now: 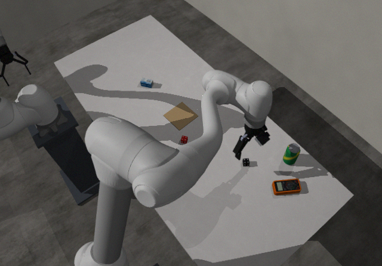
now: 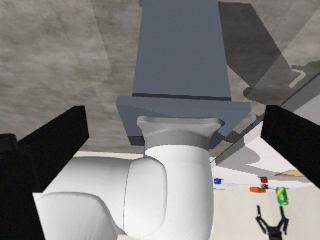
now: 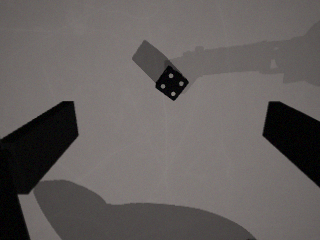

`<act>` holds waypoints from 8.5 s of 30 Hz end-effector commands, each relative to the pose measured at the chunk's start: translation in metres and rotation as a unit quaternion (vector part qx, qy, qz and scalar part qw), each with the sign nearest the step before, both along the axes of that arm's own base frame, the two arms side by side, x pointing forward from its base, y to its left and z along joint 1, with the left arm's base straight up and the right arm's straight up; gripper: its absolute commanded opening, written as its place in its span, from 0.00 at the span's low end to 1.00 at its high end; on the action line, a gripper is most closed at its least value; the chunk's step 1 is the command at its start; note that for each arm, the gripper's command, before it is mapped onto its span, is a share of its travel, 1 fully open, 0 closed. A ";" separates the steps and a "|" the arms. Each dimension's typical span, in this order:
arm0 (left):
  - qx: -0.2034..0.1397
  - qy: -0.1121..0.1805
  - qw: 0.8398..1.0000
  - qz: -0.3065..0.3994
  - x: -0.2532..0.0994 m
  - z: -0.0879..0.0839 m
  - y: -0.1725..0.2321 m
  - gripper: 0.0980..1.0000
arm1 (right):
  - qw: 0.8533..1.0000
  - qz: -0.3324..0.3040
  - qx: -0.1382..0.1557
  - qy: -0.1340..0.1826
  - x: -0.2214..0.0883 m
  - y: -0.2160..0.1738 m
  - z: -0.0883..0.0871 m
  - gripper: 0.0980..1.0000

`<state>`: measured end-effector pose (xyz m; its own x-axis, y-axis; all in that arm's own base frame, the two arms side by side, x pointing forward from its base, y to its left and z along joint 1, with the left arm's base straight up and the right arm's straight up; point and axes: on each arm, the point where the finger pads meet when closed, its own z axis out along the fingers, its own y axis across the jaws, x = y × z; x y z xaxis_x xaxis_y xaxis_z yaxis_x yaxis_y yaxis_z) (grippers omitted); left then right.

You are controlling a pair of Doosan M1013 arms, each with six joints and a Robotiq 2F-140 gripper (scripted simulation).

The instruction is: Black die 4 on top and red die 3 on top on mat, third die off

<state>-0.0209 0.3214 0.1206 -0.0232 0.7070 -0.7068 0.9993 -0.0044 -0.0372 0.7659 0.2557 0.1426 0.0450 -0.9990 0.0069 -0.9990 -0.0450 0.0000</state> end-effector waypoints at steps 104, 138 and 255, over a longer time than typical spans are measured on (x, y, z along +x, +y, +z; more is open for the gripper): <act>0.001 0.000 1.000 0.000 0.000 0.000 0.000 1.00 | 0.426 0.905 0.001 0.003 -0.006 -0.007 -0.029 0.28; 0.001 0.000 1.000 0.000 0.000 0.000 0.000 1.00 | 0.426 0.905 0.001 0.003 -0.006 -0.007 -0.069 0.28; 0.001 0.000 1.000 0.000 0.000 0.000 0.000 1.00 | 0.426 0.905 0.001 0.003 -0.005 -0.007 -0.108 0.16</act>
<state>-0.0209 0.3214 0.1206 -0.0232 0.7070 -0.7068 0.9993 -0.0044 -0.0372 0.7602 0.2488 0.0332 0.7411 0.6714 -0.0017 0.6714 -0.7411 -0.0003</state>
